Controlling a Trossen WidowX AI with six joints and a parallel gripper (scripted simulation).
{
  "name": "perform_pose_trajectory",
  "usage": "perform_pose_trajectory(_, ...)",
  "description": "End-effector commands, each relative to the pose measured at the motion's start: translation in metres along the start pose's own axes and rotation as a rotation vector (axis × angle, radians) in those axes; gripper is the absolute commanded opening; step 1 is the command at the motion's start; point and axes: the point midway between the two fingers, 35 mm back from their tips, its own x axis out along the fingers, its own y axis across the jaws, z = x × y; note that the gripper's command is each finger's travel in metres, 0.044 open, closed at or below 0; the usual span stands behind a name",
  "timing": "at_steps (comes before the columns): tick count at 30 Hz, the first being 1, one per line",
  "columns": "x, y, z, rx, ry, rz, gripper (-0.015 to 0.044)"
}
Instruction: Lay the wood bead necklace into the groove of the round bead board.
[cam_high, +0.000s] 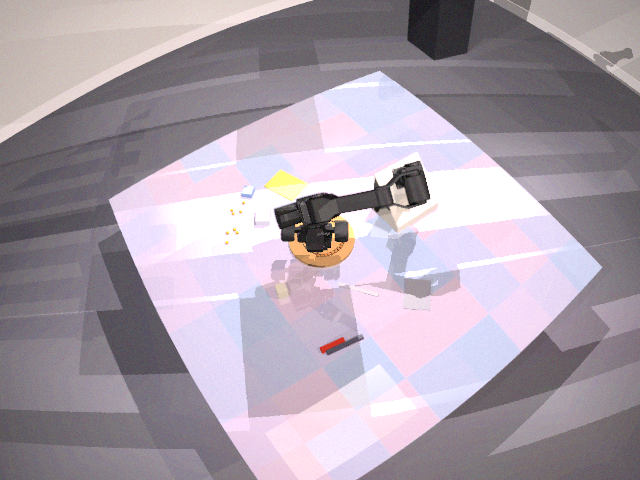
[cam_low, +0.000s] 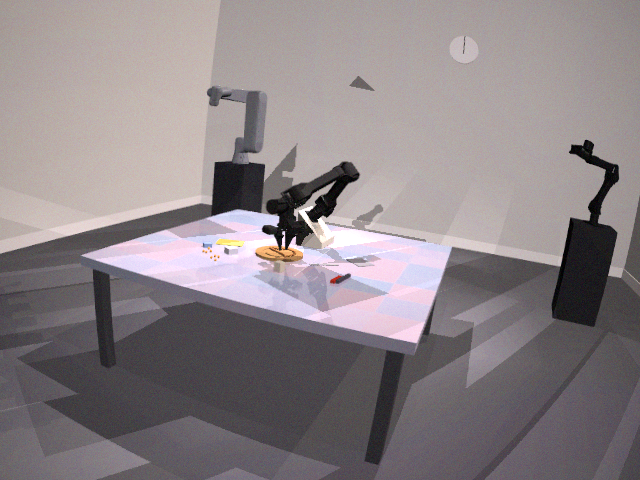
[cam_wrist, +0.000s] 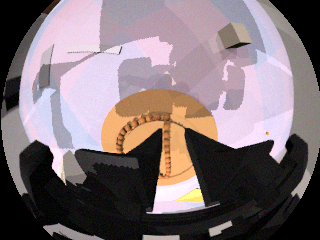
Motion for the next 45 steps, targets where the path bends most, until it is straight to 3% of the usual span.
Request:
perform_pose_trajectory(1,0.009,0.004,-0.002,0.011,0.003,0.015,0.0120)
perform_pose_trajectory(18,0.024,0.006,-0.003,0.016,0.005,0.021,0.0120)
perform_pose_trajectory(23,0.022,0.004,-0.002,0.008,0.006,0.014,0.0000)
perform_pose_trajectory(45,0.022,0.004,-0.002,0.008,0.006,0.014,0.0000)
